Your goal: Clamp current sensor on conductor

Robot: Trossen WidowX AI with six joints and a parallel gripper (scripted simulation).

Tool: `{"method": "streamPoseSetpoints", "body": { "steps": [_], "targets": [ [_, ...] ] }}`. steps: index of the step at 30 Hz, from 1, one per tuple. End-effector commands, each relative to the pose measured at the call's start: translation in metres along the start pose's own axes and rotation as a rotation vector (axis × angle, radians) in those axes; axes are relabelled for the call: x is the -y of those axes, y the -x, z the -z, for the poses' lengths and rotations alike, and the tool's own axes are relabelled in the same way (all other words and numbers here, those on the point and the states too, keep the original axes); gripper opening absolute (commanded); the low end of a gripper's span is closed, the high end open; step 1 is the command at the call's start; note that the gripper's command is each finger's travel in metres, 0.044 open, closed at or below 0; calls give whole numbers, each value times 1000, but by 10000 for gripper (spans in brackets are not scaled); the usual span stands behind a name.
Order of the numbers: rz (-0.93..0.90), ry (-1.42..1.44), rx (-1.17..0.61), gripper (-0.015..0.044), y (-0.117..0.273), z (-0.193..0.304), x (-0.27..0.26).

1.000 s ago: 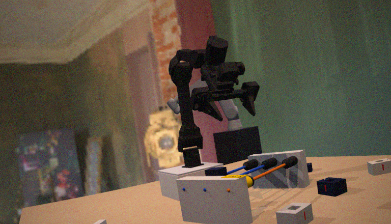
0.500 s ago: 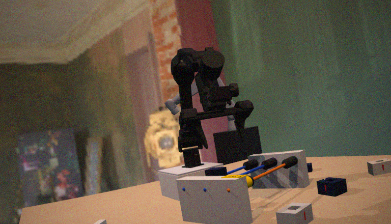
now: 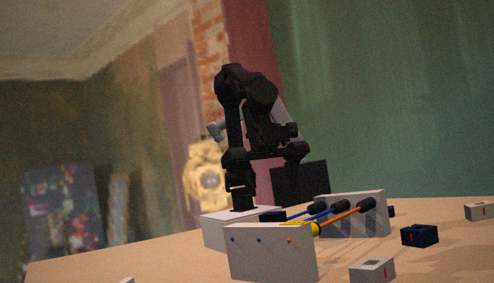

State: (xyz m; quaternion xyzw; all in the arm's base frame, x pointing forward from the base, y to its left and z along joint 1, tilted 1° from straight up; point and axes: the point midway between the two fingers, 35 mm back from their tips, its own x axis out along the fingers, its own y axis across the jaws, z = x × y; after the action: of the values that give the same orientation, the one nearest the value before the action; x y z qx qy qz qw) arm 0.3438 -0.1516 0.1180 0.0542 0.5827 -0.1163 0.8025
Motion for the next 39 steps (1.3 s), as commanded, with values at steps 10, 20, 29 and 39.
{"method": "streamPoseSetpoints", "body": {
  "steps": [10, 20, 29, 39],
  "targets": [
    [-102, 377, -275, 440, -5, 161, -22],
    [-102, 377, -275, 440, -16, 163, -22],
    [-102, 377, -275, 440, -30, 166, -23],
    [-102, 377, -275, 440, -46, 171, -24]
  ]
}}
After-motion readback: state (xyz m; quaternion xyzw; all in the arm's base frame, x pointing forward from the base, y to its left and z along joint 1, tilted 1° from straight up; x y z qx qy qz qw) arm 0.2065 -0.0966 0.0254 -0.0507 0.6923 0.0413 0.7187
